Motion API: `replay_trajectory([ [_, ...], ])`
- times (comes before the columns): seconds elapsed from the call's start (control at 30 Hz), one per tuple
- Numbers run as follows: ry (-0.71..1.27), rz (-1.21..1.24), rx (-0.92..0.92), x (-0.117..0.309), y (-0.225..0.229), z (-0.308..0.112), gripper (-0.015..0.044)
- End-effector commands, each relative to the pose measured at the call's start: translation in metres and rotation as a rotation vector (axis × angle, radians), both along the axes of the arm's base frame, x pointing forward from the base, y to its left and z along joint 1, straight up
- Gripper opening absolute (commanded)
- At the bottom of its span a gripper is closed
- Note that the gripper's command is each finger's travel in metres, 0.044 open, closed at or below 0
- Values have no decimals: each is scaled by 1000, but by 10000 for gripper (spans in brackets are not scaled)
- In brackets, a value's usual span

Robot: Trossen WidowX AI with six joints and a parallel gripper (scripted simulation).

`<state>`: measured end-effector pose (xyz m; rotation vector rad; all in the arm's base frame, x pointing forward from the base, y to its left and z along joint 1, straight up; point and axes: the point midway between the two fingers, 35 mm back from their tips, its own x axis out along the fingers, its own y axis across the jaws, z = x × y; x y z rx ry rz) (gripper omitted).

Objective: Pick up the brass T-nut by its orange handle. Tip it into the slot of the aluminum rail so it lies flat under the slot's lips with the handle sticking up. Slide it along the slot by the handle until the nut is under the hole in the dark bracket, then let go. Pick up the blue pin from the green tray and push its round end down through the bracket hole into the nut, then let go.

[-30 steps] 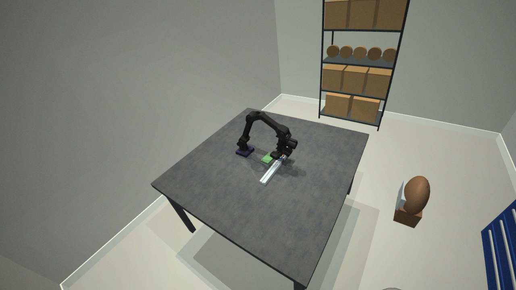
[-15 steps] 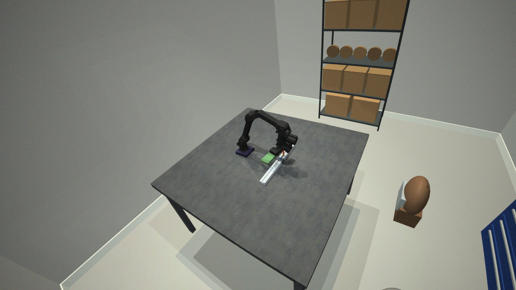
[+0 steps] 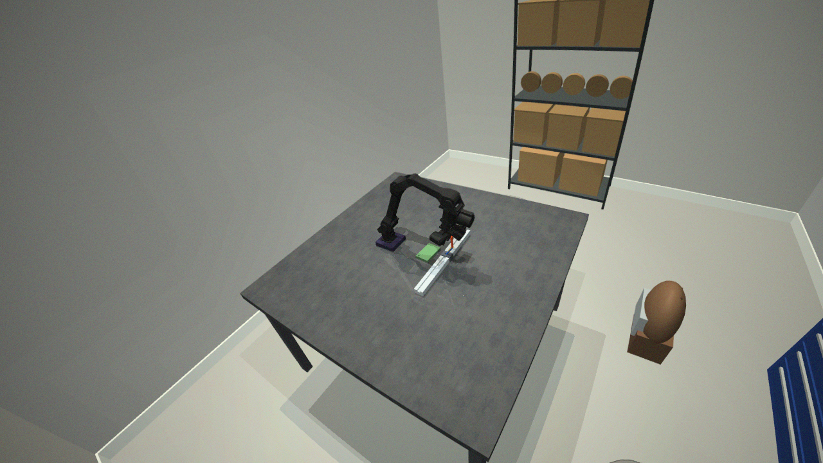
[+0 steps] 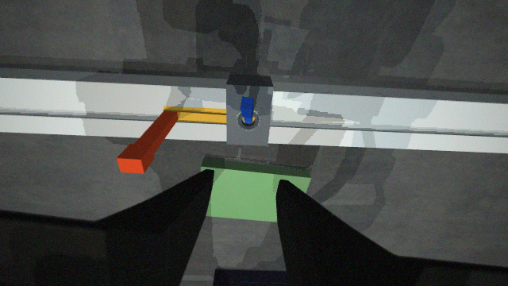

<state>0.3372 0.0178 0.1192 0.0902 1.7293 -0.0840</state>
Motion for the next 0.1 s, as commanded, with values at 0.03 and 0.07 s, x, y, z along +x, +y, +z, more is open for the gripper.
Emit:
replay_trajectory([
  [0.03, 1, 1, 0, 0, 0, 1, 160],
  [0.07, 1, 1, 0, 0, 0, 1, 160],
])
